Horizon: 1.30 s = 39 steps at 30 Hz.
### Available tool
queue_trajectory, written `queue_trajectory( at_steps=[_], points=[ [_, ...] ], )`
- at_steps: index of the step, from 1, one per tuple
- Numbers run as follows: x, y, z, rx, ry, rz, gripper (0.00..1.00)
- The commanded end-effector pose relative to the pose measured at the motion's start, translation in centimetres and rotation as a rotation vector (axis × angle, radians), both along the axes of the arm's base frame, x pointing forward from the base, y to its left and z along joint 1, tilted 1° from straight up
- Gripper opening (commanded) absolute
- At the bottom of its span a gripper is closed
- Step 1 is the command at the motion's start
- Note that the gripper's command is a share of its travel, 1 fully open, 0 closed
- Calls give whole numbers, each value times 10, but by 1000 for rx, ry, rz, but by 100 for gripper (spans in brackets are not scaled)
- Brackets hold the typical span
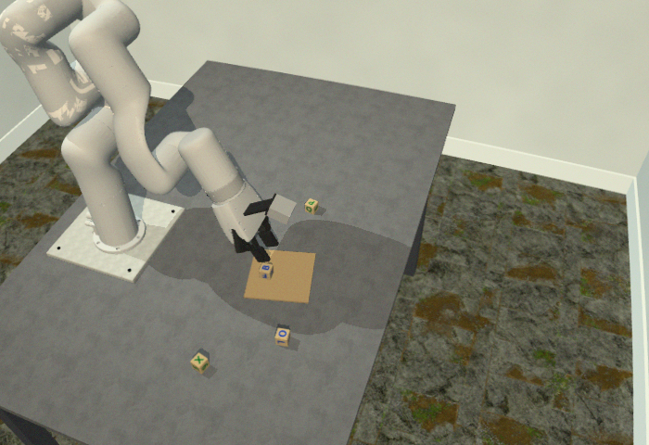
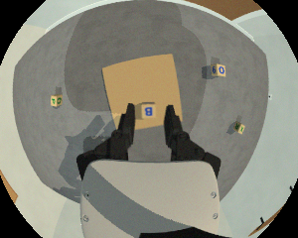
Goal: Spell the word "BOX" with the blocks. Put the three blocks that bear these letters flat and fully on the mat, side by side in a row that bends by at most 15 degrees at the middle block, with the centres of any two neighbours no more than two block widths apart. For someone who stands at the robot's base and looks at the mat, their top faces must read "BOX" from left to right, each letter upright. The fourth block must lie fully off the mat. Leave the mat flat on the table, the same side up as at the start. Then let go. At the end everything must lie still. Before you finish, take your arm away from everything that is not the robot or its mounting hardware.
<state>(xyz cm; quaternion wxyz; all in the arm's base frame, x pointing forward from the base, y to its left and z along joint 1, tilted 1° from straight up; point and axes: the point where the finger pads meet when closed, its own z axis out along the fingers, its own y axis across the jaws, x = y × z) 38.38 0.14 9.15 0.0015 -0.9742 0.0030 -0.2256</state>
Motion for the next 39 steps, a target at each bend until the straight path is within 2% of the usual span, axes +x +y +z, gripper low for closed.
queue_trajectory(
  at_steps=[1, 3, 16, 18, 23, 27, 28, 39],
  points=[
    [4, 0, 2, 0, 102, 0, 42],
    [4, 0, 5, -1, 167, 0, 42],
    [6, -2, 12, -2, 391, 1, 42],
    [6, -2, 12, -2, 391, 1, 42],
    [6, -3, 15, -2, 442, 2, 42],
    [6, -3, 15, -2, 449, 2, 42],
    [6, -3, 15, -2, 449, 2, 100],
    [6, -3, 15, -2, 449, 2, 100]
  ],
)
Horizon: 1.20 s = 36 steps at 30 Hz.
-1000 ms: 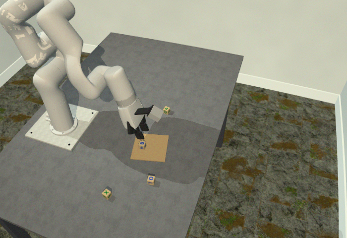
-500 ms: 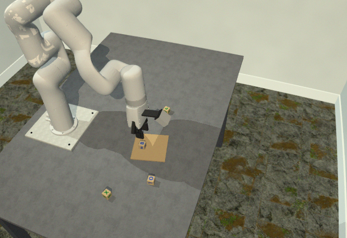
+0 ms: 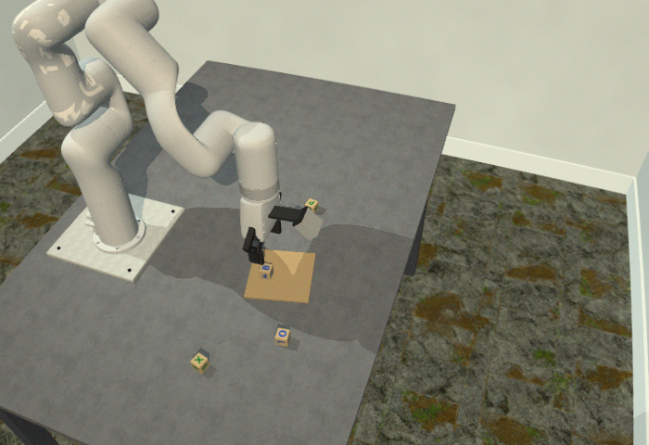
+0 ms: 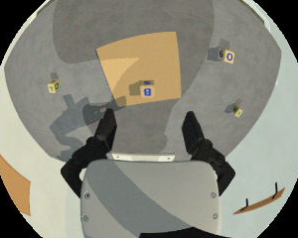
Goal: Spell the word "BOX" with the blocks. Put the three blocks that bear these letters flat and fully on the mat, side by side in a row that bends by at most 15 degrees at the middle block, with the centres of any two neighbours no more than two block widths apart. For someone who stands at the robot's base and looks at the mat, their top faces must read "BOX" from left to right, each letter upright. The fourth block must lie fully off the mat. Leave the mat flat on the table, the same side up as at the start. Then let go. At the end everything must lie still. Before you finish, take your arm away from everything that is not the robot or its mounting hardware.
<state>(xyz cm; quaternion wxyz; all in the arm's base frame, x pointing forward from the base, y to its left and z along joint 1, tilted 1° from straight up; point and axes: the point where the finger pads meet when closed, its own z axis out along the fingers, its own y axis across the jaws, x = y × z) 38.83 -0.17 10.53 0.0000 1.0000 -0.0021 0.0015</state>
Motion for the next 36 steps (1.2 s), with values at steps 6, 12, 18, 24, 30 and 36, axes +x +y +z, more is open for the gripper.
queue_trajectory(
  at_steps=[6, 12, 18, 24, 30, 36],
  points=[
    [1, 0, 1, 0, -3, -109, 100],
    [0, 0, 0, 1, -3, -222, 100],
    [-1, 0, 0, 2, -3, -358, 100],
    [-2, 0, -1, 2, -3, -482, 100],
    [-3, 0, -1, 2, -2, -563, 100],
    [-4, 1, -2, 3, -2, -719, 100]
  ],
)
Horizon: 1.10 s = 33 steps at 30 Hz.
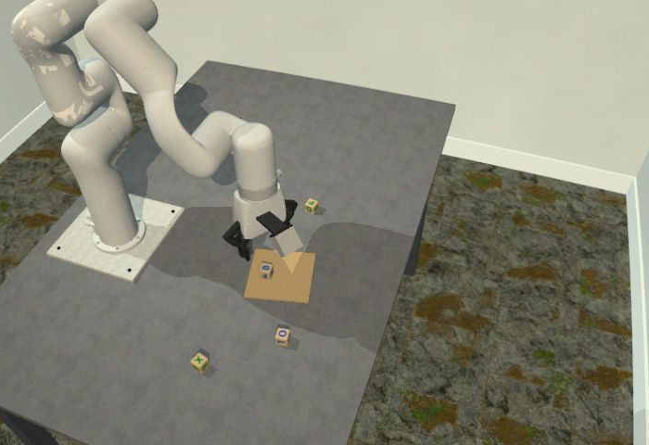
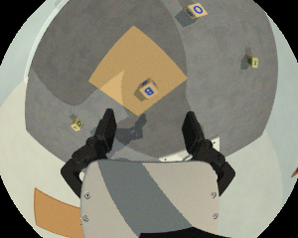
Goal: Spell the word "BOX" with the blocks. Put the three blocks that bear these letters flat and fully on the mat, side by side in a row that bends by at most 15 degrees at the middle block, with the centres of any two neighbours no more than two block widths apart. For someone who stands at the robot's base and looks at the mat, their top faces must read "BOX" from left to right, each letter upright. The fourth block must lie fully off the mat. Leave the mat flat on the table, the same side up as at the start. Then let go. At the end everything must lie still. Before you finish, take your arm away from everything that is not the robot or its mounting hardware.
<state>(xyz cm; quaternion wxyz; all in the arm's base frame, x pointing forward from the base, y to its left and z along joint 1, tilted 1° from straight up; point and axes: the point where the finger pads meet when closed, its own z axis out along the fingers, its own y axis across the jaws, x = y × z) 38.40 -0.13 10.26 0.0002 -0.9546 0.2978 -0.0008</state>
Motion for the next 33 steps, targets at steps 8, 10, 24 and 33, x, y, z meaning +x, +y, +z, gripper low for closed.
queue_trajectory(
  at_steps=[8, 10, 24, 33],
  points=[
    [-1, 0, 0, 1, -4, -284, 100],
    [-1, 0, 0, 1, -4, -304, 100],
    [-3, 0, -2, 2, -4, -605, 100],
    [-4, 1, -2, 3, -3, -754, 100]
  ],
)
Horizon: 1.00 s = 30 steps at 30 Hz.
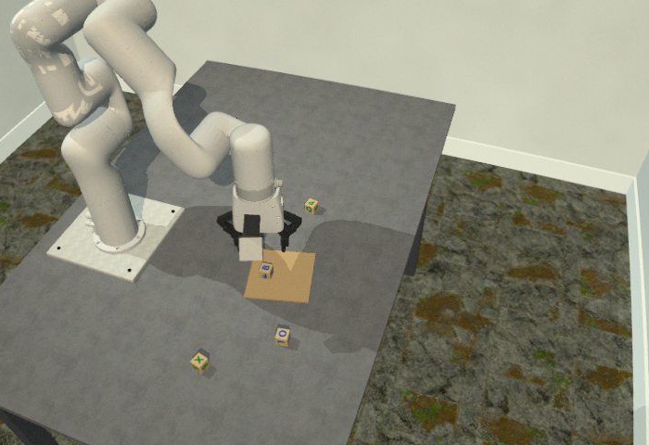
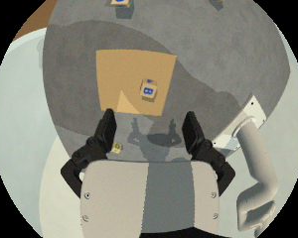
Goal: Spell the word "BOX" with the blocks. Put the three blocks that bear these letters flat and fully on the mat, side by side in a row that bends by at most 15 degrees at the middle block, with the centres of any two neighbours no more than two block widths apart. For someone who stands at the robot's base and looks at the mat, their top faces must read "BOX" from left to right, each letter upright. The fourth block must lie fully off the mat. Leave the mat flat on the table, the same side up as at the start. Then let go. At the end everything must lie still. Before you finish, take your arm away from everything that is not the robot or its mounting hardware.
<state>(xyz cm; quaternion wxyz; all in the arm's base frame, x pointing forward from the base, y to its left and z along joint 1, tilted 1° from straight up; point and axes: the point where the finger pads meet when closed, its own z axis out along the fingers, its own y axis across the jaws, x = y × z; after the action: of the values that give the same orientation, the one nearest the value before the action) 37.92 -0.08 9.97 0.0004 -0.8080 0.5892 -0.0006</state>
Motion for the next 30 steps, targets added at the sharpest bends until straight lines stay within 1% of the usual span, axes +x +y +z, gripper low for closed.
queue_trajectory(
  at_steps=[1, 3, 4, 30],
  points=[
    [0, 0, 1, 0, -4, -106, 100],
    [0, 0, 1, 0, -4, -109, 100],
    [0, 0, 1, 0, -4, -109, 63],
    [0, 0, 1, 0, -4, -109, 63]
  ],
)
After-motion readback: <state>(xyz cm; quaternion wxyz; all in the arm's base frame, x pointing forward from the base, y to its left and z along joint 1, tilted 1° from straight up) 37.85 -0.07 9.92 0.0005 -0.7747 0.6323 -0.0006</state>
